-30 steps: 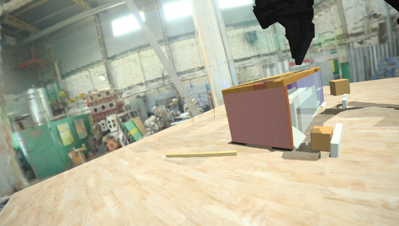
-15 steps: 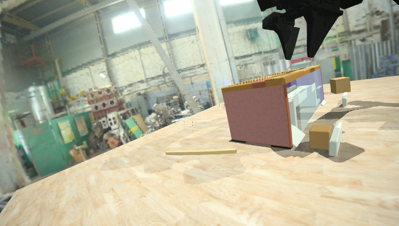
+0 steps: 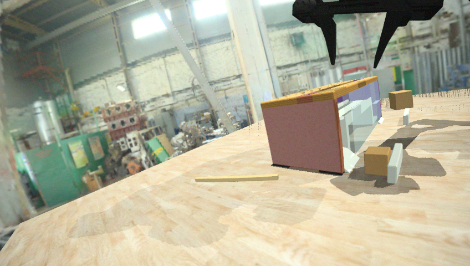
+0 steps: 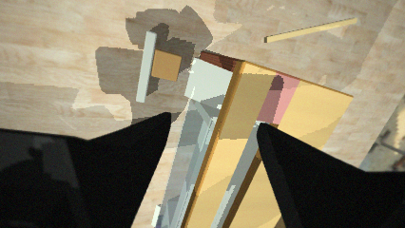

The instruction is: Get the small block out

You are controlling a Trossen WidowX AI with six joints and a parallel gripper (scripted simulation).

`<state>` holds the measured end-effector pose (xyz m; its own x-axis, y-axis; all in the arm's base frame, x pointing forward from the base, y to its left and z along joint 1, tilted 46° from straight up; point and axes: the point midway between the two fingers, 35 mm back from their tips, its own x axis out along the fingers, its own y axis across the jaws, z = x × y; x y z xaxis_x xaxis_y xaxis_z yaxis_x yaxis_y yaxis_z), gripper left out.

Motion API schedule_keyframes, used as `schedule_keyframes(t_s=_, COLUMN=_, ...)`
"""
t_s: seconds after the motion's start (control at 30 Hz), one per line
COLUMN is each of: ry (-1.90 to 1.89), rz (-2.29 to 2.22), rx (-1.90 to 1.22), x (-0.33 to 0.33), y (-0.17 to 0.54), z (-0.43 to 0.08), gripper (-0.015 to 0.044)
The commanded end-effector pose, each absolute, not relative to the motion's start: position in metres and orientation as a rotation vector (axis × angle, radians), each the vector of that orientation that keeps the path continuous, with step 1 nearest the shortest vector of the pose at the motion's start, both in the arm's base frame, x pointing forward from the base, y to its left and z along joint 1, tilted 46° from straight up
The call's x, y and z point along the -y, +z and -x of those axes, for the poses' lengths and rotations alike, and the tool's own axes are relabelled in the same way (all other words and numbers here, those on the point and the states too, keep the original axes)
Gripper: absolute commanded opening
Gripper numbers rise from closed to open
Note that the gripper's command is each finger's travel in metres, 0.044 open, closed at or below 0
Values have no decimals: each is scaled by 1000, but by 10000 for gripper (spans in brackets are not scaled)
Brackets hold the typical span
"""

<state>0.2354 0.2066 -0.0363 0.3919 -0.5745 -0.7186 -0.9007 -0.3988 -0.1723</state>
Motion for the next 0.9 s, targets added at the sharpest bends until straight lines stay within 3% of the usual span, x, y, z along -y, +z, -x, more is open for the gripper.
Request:
schedule_keyframes(t_s=0.0, ry=1447, rz=2929, rx=-984, x=-216, y=-46, z=-223, gripper=285)
schedule_keyframes(t_s=0.3, ry=1831, rz=3247, rx=-755, x=-219, y=-48, z=-220, gripper=285)
schedule_keyframes(t_s=0.87, ry=1836, rz=3251, rx=-752, x=-219, y=-48, z=-220, gripper=285)
